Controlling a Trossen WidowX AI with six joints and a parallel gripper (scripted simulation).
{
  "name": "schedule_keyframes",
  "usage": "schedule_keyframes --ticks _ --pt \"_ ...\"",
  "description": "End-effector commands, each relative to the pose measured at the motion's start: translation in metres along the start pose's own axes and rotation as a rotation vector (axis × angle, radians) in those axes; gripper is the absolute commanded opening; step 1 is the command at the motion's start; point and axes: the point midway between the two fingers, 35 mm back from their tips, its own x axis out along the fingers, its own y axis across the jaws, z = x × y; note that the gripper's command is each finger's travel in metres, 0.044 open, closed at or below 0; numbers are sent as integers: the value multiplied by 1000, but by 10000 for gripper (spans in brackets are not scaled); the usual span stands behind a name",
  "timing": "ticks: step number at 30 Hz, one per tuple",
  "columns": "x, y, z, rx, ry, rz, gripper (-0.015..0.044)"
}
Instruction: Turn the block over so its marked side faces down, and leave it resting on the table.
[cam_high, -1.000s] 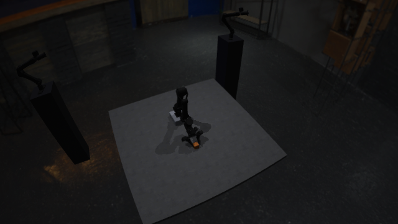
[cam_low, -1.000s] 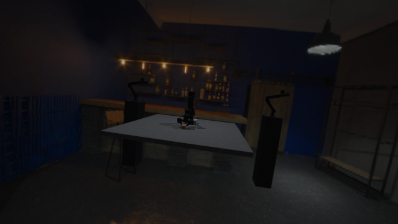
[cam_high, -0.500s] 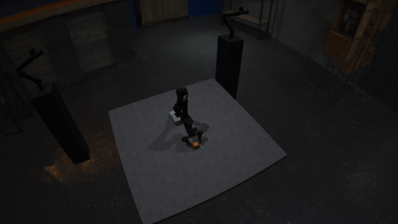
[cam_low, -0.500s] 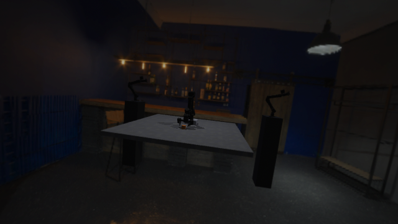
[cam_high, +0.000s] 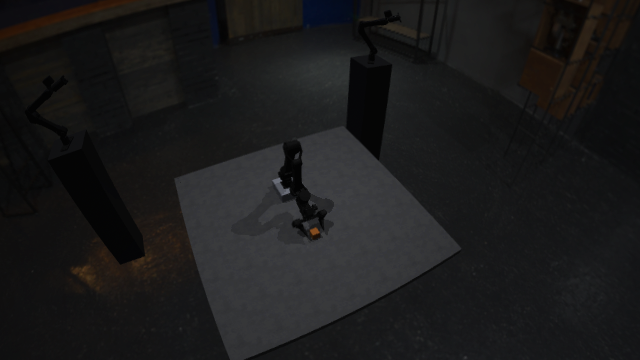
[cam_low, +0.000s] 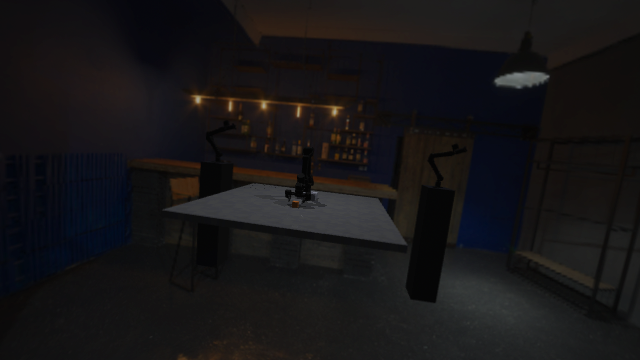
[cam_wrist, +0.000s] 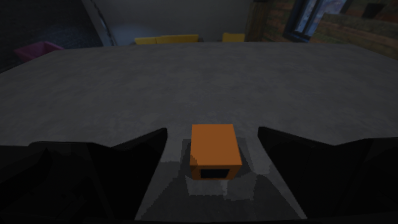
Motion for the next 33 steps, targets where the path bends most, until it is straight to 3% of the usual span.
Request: schedule_keyframes --ticks 1,8,14,19,25,33 --pt "0 1 -1 6 1 4 440" --pt "2 0 0 6 26 4 440" --pt "3 -1 18 6 240 3 440" --pt "-25 0 39 5 425 4 440" --pt "-50 0 50 4 517 5 440" --pt "-50 0 50 4 519 5 440"
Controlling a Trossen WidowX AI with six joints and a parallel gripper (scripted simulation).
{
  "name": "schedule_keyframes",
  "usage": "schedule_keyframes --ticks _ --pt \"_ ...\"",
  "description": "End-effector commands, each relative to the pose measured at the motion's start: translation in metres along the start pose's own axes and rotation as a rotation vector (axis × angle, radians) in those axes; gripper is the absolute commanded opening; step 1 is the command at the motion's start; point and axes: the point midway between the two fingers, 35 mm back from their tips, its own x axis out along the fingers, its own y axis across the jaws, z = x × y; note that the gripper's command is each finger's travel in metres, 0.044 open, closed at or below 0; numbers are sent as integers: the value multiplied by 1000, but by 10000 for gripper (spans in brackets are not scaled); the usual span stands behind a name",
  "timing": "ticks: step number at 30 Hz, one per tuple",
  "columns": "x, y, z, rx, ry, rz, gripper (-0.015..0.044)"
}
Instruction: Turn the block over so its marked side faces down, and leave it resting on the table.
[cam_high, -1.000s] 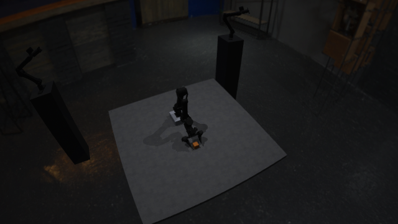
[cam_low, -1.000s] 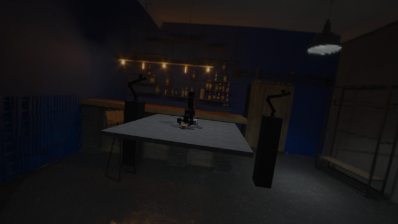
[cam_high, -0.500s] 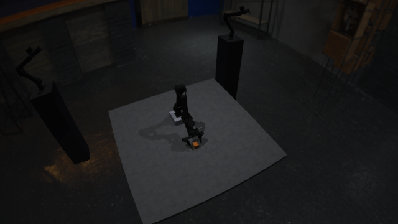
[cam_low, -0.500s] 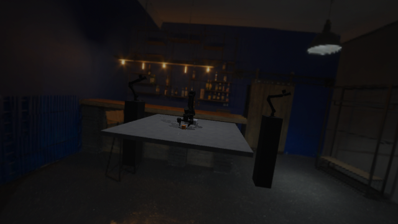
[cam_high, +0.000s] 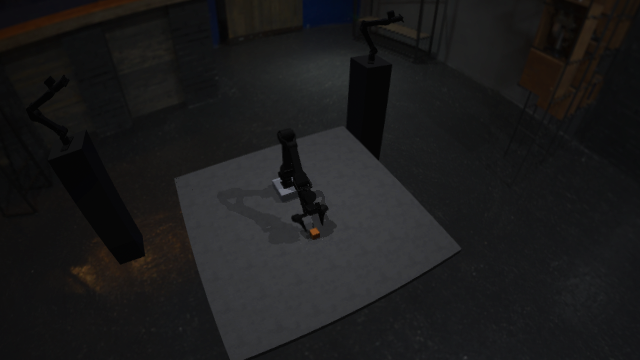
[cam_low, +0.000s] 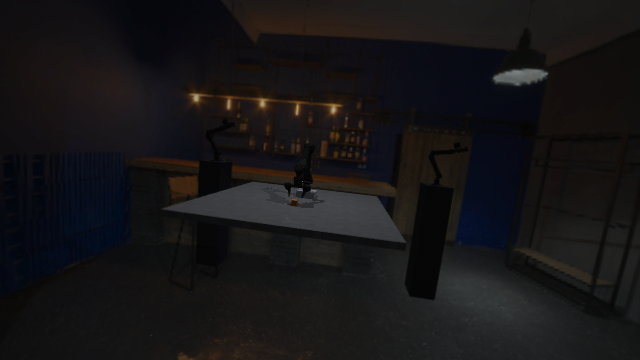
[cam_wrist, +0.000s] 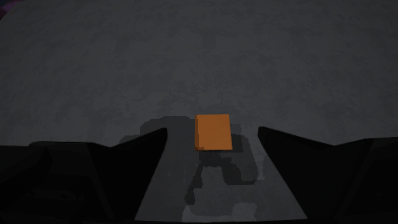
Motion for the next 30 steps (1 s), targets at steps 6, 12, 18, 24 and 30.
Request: schedule_keyframes --ticks 6,12,18,24,30 --pt "-36 0 9 -11 94 -7 440" --pt "-33 0 18 -10 173 -8 440" --pt "-28 0 37 -8 366 -8 440" --pt "-28 -1 50 -10 560 -10 440" --pt "-30 0 54 -9 639 -10 440"
